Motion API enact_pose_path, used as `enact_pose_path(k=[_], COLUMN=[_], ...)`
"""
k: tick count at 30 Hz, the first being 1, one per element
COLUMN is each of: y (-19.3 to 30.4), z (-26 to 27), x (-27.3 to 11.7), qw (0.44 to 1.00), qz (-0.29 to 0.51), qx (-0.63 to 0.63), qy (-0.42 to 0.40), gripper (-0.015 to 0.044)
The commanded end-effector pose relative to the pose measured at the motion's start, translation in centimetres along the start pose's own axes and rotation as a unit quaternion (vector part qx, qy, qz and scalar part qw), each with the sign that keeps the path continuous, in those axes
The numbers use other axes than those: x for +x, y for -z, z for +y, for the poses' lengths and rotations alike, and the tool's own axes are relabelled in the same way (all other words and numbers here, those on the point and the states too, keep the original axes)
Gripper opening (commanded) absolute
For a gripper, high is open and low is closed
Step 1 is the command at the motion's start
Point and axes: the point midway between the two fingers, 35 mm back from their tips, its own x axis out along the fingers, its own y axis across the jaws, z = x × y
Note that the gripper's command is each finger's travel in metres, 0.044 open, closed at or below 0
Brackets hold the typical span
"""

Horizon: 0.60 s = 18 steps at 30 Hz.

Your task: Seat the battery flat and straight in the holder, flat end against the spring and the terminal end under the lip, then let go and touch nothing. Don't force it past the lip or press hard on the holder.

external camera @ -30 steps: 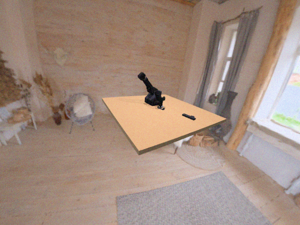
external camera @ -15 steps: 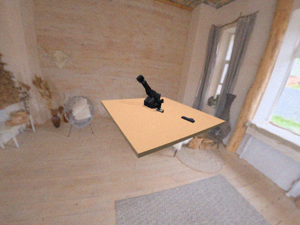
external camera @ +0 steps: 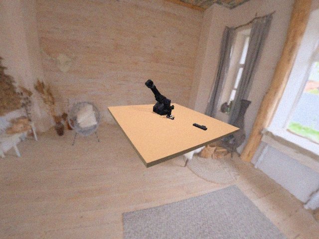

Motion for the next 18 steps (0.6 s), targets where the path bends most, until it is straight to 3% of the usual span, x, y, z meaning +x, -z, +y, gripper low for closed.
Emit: enact_pose_path(k=[1, 18], y=[0.38, -0.13], z=[0.32, 0.61], x=[0.21, 0.9], qw=[1.0, 0.998], qz=[0.018, 0.06], qx=[0.002, 0.013], qy=[-0.006, -0.019], gripper=[0.0066, 0.0066])
